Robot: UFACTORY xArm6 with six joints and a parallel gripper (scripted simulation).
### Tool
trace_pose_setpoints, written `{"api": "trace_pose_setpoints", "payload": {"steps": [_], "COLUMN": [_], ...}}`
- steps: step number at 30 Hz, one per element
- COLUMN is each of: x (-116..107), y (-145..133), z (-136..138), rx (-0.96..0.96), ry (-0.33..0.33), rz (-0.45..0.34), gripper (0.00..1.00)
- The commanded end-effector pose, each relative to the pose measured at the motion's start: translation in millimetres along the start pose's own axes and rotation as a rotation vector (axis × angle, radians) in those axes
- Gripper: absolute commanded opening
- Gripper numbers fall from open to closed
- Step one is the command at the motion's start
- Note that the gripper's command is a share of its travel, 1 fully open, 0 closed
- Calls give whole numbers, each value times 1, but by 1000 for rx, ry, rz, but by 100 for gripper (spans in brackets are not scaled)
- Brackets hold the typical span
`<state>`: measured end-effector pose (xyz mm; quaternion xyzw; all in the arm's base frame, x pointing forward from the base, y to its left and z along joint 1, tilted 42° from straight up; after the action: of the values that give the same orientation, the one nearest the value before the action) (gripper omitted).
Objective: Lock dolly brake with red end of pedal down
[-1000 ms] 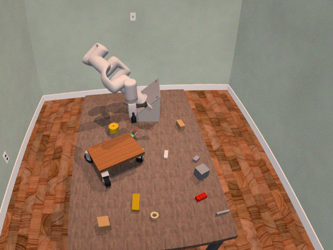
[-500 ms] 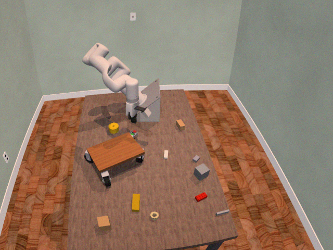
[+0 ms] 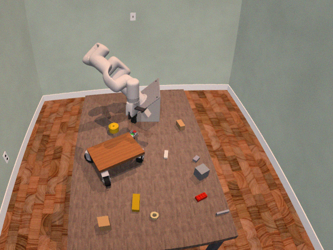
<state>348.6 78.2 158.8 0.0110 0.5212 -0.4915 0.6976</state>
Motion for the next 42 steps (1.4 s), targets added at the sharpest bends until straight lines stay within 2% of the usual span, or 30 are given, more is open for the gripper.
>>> {"api": "trace_pose_setpoints", "payload": {"steps": [1, 22, 42], "x": [-1, 1, 27], "y": [1, 1, 1], "z": [1, 1, 0], "rx": [1, 1, 2], "ry": [-1, 0, 2], "rz": [3, 1, -2], "gripper": [0, 0, 0]}}
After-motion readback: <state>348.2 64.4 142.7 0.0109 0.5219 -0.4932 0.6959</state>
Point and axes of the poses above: the point where the finger pads meet when closed, its own x axis out along the fingers, its own z axis across the jaws, y = z × x, the point moved 9 cm from there along -x, back along the fingers, and after that the axes turned 12 degrees about x, right-handed, at the moved point
